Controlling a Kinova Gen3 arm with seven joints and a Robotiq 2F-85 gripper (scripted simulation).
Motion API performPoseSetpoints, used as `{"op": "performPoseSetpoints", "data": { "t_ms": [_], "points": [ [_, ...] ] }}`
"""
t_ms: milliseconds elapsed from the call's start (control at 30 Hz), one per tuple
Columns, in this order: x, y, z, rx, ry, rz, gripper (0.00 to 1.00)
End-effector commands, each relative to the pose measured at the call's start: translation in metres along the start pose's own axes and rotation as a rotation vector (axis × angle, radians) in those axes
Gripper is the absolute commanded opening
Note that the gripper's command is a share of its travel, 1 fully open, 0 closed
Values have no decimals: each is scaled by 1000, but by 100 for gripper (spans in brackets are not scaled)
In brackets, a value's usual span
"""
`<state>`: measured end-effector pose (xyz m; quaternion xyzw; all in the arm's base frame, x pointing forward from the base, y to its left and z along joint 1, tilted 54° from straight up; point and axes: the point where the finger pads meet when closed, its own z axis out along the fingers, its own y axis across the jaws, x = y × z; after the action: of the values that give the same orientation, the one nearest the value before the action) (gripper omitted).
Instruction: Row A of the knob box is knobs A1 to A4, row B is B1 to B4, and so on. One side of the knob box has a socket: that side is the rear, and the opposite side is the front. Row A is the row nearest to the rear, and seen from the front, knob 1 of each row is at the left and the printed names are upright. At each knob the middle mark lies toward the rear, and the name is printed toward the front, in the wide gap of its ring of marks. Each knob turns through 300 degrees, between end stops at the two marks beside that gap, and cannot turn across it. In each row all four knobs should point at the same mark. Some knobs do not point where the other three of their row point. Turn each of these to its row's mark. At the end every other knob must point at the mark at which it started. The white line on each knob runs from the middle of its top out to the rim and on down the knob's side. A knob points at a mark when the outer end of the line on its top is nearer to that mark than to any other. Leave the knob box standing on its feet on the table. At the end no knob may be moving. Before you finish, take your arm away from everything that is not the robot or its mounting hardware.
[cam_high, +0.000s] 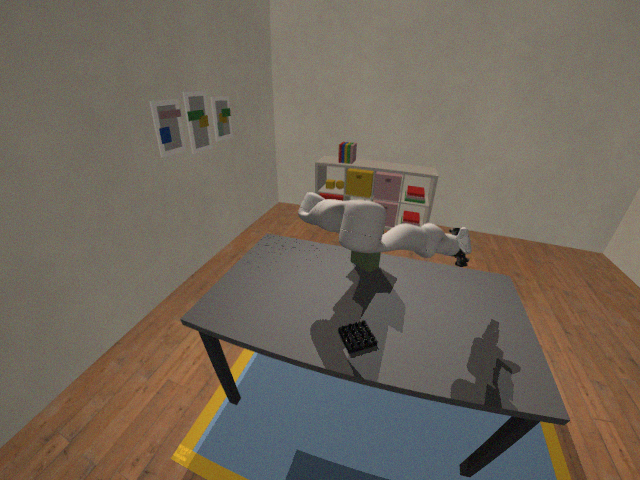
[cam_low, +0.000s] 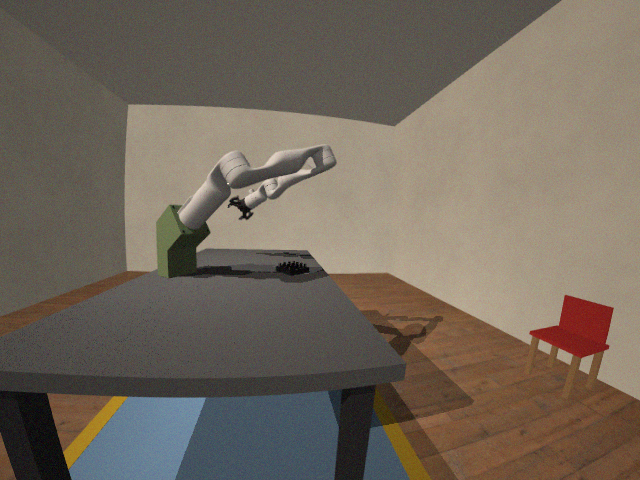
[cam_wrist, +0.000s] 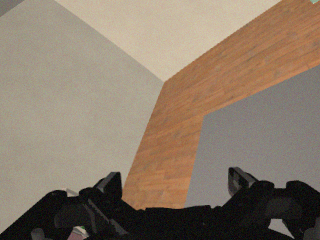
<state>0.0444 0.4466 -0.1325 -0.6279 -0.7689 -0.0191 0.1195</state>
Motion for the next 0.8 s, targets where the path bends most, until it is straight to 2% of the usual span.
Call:
{"op": "performPoseSetpoints", "data": {
  "t_ms": [0, 133, 167, 433, 467, 767],
  "points": [
    [4, -3, -2, -2, 3, -11, 100],
    [4, -3, -2, -2, 3, -11, 100],
    [-8, 7, -9, -30, -25, 10, 100],
    [-8, 7, -9, -30, -25, 10, 100],
    [-19, 17, -15, -60, -52, 31, 100],
    [-19, 17, -15, -60, -52, 31, 100]
  ]
}}
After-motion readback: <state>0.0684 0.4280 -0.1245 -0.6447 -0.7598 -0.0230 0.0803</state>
